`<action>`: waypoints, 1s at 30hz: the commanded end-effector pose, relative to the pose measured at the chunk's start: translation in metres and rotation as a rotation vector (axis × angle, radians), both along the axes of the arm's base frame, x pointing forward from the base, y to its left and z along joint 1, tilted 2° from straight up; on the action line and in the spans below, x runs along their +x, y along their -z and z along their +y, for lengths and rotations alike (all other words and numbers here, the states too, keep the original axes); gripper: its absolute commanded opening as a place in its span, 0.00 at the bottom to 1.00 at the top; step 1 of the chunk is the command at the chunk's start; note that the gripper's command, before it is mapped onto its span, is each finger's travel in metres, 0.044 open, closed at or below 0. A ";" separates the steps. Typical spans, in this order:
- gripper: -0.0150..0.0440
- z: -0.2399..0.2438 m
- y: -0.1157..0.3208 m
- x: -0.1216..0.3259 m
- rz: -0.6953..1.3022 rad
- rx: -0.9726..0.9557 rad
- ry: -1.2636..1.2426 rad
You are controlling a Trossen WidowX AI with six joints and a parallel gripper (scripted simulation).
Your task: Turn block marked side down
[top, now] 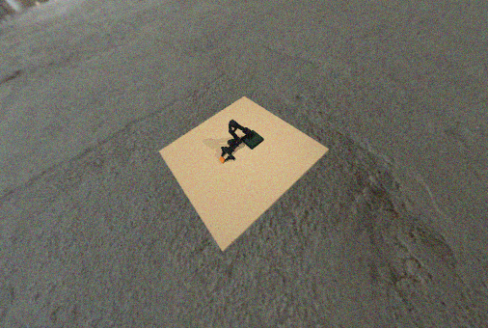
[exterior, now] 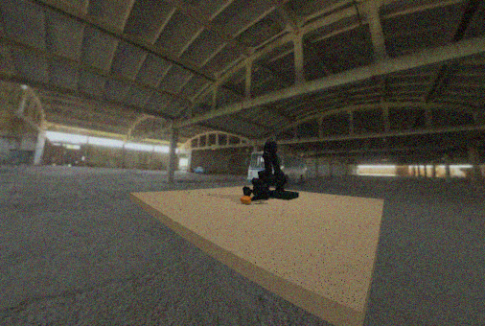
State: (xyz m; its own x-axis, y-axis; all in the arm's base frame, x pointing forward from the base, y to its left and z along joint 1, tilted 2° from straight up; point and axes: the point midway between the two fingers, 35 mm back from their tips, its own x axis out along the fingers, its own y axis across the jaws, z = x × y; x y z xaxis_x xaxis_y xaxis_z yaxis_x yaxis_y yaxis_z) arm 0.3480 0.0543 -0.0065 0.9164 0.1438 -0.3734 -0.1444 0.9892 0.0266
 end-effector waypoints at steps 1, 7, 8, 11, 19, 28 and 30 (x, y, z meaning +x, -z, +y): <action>0.25 -0.001 0.000 -0.002 0.000 0.001 0.006; 0.30 -0.001 0.000 -0.002 0.000 0.001 0.006; 0.34 -0.001 0.000 -0.002 0.000 0.001 0.006; 0.48 -0.001 0.000 -0.002 0.000 0.001 0.006; 0.83 -0.001 0.000 -0.002 0.000 0.001 0.006; 1.00 -0.001 0.000 -0.002 0.000 0.001 0.006; 1.00 -0.001 0.000 -0.002 0.000 0.001 0.006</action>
